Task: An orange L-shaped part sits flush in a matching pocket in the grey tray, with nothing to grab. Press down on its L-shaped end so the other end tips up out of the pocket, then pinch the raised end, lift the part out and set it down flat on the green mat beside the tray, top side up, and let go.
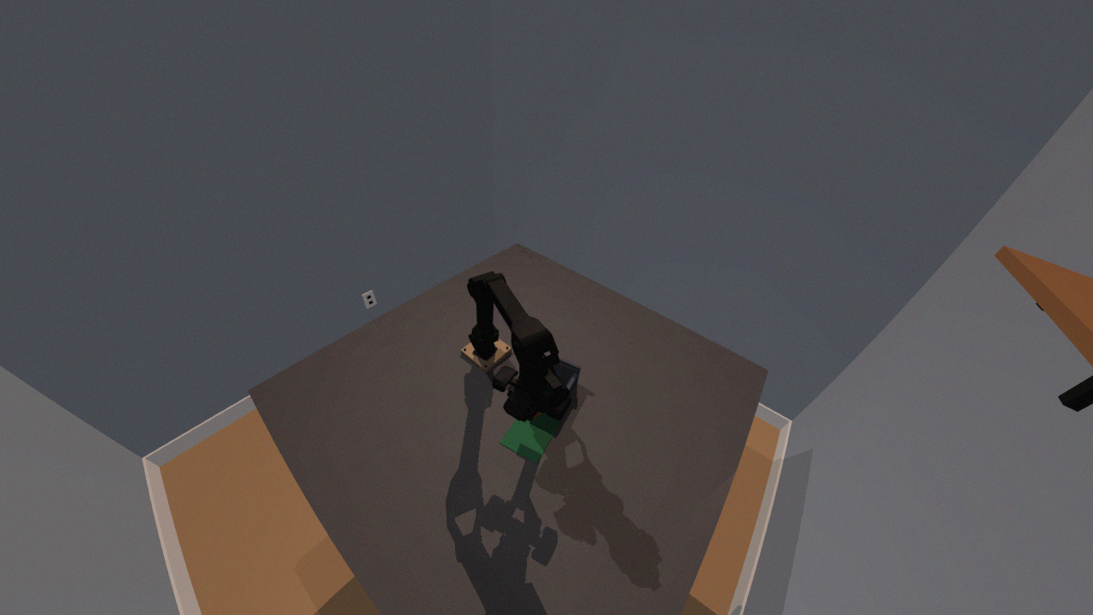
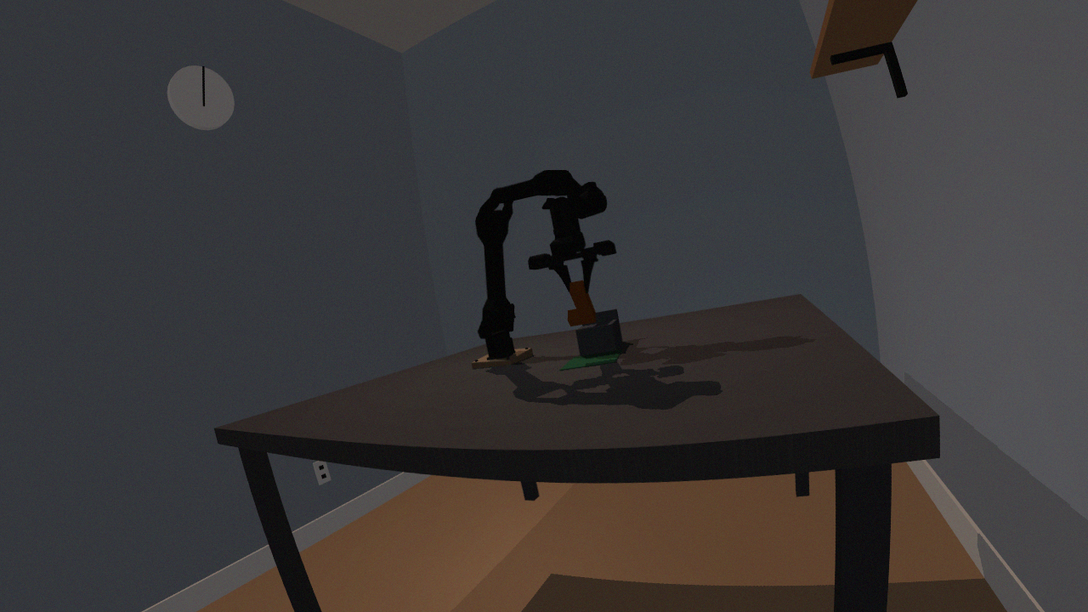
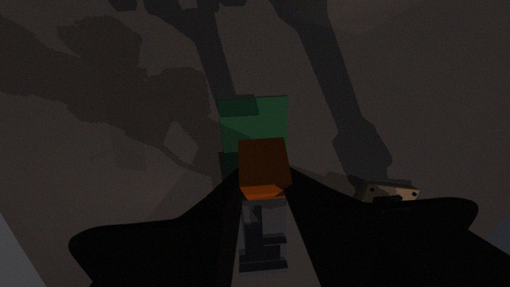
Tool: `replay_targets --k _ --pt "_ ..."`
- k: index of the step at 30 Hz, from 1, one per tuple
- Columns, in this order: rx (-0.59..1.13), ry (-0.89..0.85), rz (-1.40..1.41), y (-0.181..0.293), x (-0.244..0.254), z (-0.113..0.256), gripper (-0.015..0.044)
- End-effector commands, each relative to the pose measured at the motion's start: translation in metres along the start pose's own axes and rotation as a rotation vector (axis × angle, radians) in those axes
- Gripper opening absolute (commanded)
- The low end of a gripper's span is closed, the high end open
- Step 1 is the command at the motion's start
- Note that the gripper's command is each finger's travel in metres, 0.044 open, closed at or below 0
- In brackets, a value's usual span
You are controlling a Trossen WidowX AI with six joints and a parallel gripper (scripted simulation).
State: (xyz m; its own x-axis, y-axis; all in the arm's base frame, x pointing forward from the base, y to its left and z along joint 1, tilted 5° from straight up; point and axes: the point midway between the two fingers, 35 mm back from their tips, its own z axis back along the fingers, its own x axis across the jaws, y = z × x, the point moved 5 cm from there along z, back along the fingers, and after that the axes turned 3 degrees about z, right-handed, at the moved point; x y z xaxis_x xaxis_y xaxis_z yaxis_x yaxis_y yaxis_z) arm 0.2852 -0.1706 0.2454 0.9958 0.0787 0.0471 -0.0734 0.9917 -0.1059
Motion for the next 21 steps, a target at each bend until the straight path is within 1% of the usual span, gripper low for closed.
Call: replay_targets --k 1,21 --pt "0.007 0.003 0.004 0.001 -0.001 -0.008 0.0000" --pt "0.007 0.003 0.004 0.001 -0.001 -0.040 0.0000"
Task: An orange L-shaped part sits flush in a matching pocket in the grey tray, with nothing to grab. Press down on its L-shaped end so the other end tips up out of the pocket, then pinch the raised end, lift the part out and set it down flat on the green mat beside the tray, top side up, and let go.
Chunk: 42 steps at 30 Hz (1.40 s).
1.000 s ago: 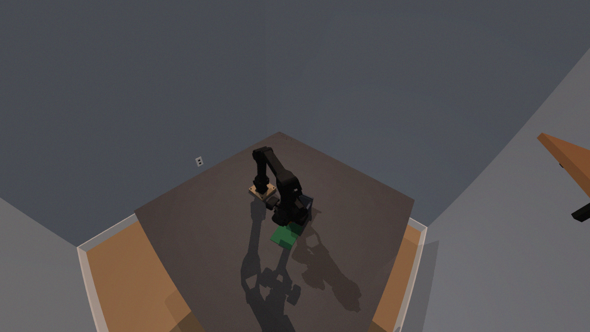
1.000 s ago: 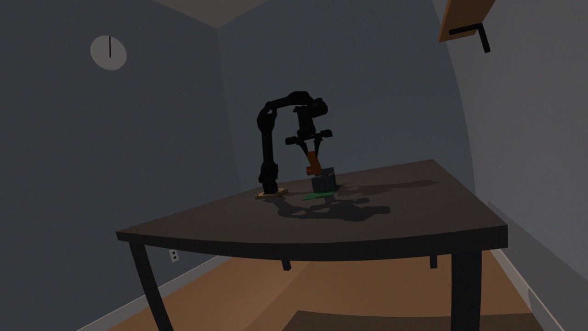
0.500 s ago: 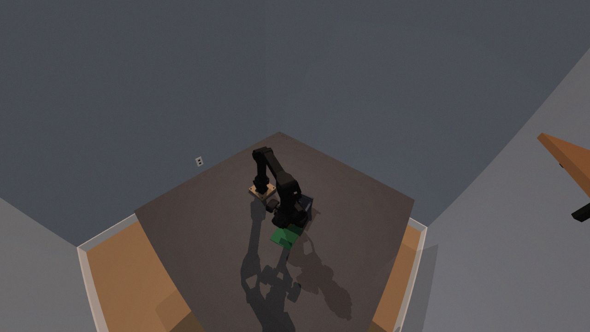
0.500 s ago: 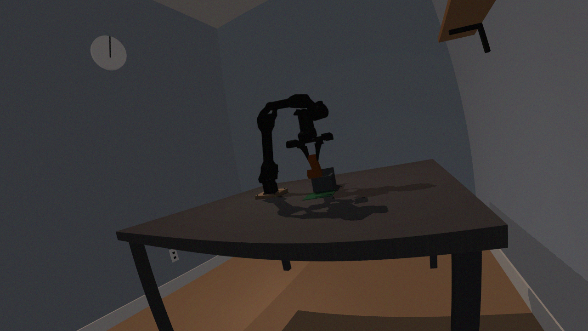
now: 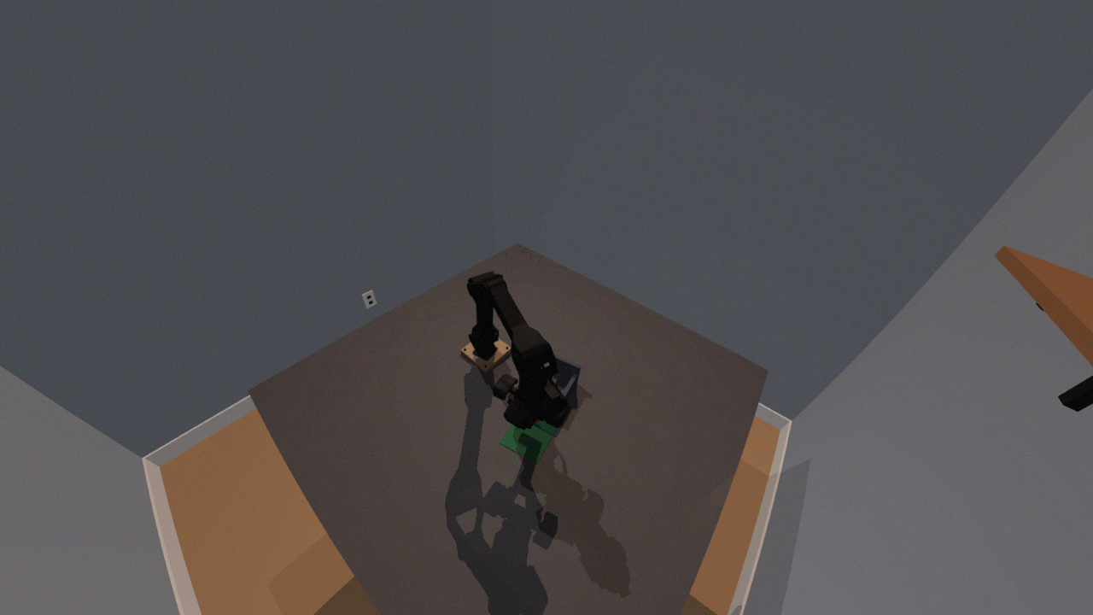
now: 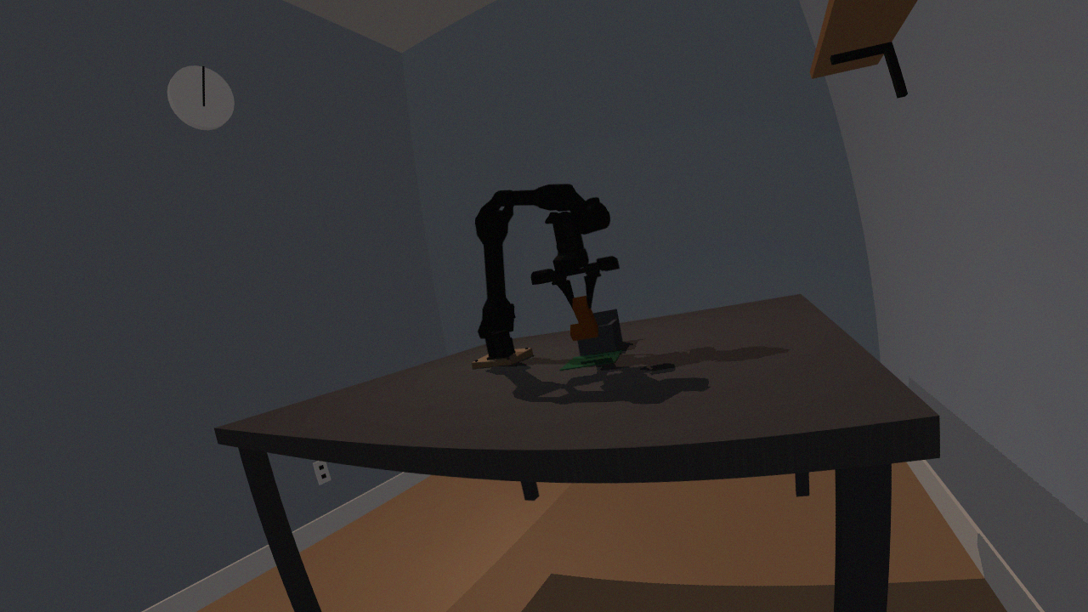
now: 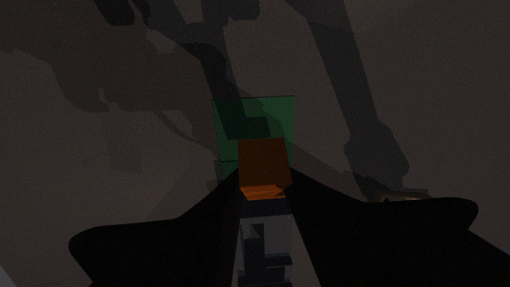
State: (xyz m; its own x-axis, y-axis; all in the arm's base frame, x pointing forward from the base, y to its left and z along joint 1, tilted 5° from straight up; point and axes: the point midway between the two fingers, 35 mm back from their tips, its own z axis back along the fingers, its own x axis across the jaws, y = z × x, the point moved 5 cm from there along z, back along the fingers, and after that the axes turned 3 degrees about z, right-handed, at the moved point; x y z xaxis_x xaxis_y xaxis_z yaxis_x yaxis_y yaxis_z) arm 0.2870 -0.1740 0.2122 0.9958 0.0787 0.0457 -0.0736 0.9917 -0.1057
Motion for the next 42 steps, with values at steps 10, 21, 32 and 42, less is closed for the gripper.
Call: replay_targets --k 10,21,32,42 --pt "0.007 0.002 0.004 0.001 -0.001 -0.023 0.0000" --pt "0.007 0.002 0.004 0.001 -0.001 -0.040 0.0000" --pt "0.007 0.002 0.004 0.001 -0.001 -0.043 0.0000" --pt "0.007 0.002 0.004 0.001 -0.001 -0.043 0.0000"
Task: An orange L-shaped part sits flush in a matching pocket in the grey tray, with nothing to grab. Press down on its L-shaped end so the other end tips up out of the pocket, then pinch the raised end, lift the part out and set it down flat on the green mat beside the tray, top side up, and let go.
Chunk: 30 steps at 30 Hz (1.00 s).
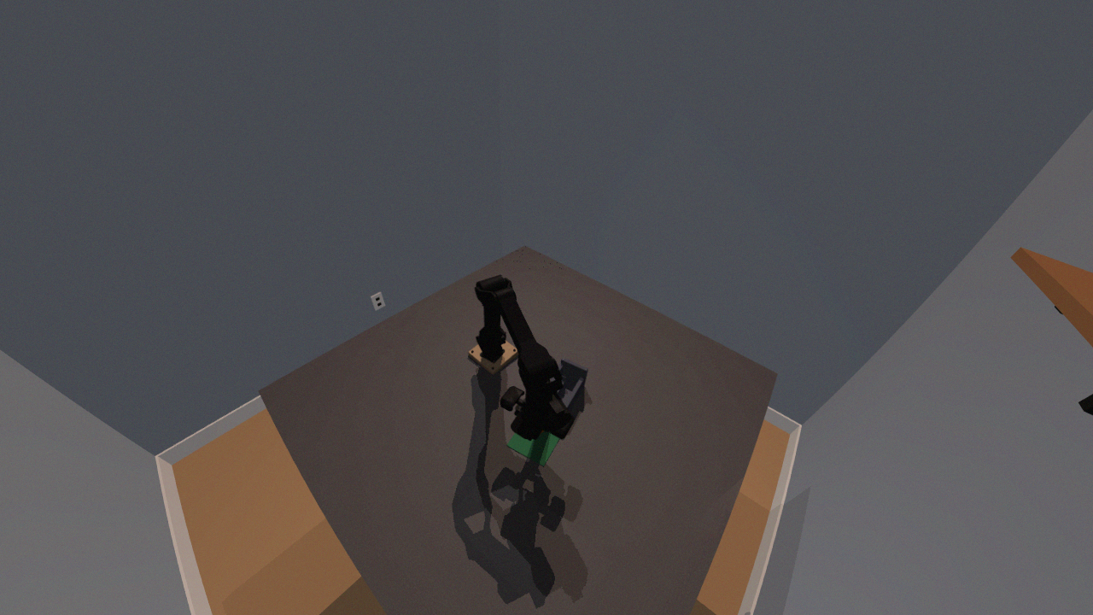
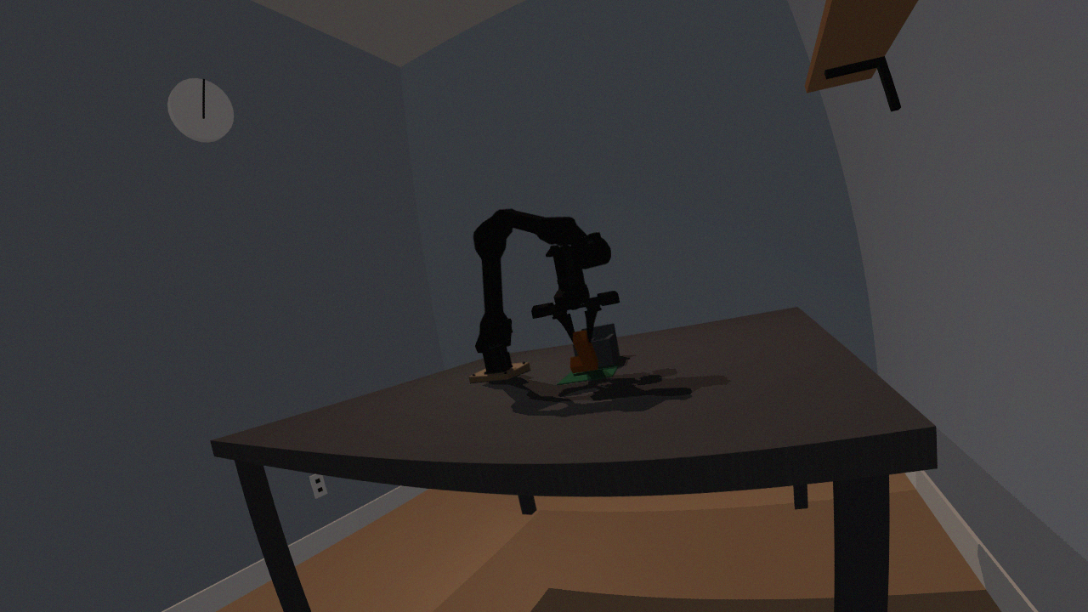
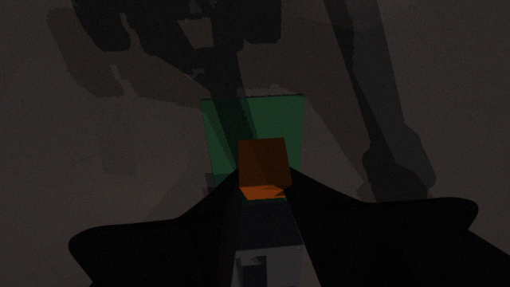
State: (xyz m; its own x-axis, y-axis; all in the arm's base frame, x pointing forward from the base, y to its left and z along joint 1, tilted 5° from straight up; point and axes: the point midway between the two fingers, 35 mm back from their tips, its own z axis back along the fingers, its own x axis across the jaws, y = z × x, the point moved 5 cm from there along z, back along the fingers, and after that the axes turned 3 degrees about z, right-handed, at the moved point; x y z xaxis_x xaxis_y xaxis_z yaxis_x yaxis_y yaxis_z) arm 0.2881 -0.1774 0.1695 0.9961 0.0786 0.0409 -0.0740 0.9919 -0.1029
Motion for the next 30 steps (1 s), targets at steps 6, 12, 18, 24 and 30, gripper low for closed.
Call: replay_targets --k 6,12,18,24,30 --pt "0.000 0.000 0.000 0.000 0.000 0.000 0.0131" --pt "0.000 0.000 0.000 -0.001 0.001 0.006 0.0289" --pt "0.003 -0.002 0.002 -0.002 0.003 0.059 0.0400" --pt "0.004 -0.003 0.003 0.000 0.000 0.088 0.0400" --pt "-0.008 -0.014 0.006 -0.001 0.000 0.084 0.0400"
